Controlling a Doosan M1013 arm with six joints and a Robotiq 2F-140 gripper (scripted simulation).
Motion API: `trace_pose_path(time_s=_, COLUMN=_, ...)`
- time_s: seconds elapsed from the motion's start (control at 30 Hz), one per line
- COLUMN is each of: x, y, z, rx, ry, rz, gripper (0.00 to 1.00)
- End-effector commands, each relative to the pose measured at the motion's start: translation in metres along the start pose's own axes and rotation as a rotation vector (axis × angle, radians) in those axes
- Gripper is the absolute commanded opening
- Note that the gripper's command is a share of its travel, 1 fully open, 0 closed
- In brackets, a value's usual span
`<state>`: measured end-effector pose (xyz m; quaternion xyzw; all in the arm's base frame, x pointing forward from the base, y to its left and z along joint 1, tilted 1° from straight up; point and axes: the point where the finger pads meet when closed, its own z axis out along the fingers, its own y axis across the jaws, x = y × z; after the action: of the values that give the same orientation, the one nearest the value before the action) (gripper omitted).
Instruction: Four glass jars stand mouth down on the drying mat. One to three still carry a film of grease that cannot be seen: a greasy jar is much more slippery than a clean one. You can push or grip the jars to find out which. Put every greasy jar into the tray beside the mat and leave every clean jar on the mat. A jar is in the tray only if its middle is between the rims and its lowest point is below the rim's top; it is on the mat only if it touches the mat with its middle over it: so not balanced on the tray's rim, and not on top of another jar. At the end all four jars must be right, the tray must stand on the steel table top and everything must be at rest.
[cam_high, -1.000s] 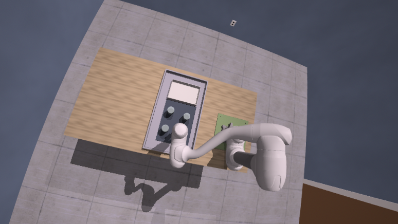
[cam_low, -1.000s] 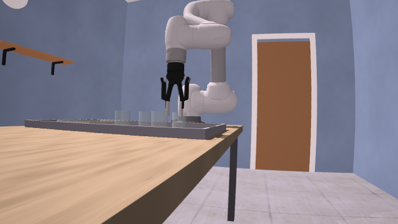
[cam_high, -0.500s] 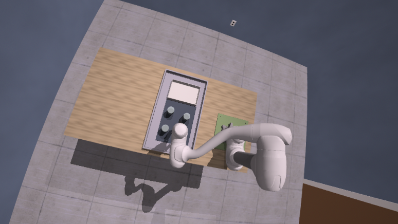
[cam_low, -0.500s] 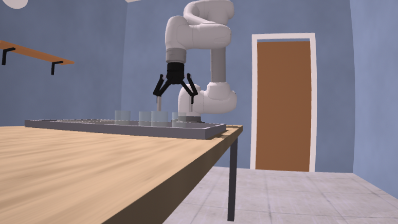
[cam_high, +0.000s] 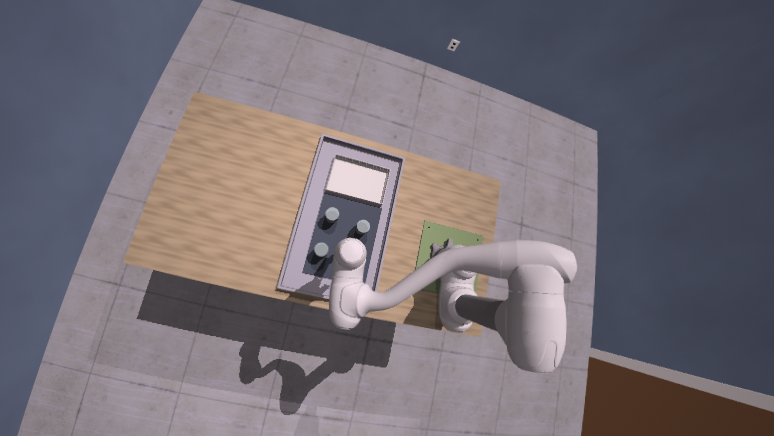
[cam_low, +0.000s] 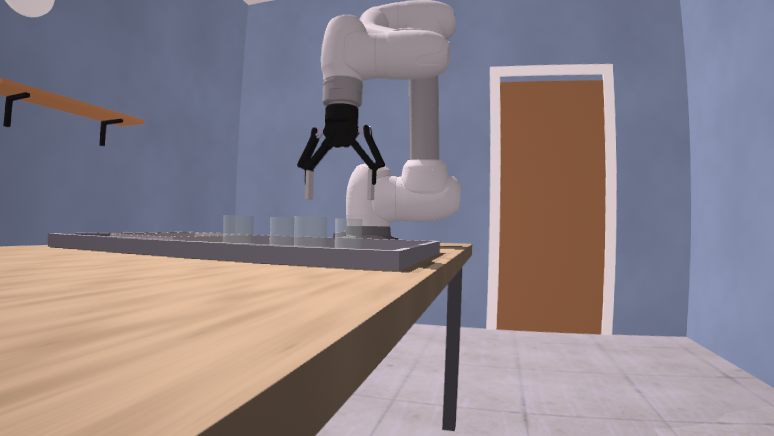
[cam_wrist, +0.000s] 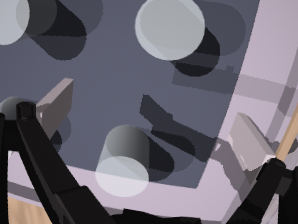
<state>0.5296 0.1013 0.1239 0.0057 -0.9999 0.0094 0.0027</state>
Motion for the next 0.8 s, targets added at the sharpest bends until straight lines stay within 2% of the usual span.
trace_pose_path(time_s=0.0, x=-0.004, y=0.000, z=-0.039, rx=-0.003, ry=-0.006, rz=0.003, gripper=1.00)
trace_pose_path(time_s=0.2, x=-0.004, y=0.000, z=-0.039, rx=-0.003, ry=-0.006, rz=0.003, gripper=1.00)
trace_pose_path(time_s=0.57, x=-0.045, y=-0.081, z=-0.039, rx=-0.003, ry=-0.006, rz=0.003, gripper=1.00)
trace_pose_path(time_s=0.63, x=-0.045, y=-0.081, z=-0.039, rx=-0.003, ry=-0.006, rz=0.003, gripper=1.00)
trace_pose_path(time_s=0.77, x=-0.060, y=-0.110, z=-0.039, rx=-0.003, ry=-0.006, rz=0.003, gripper=1.00)
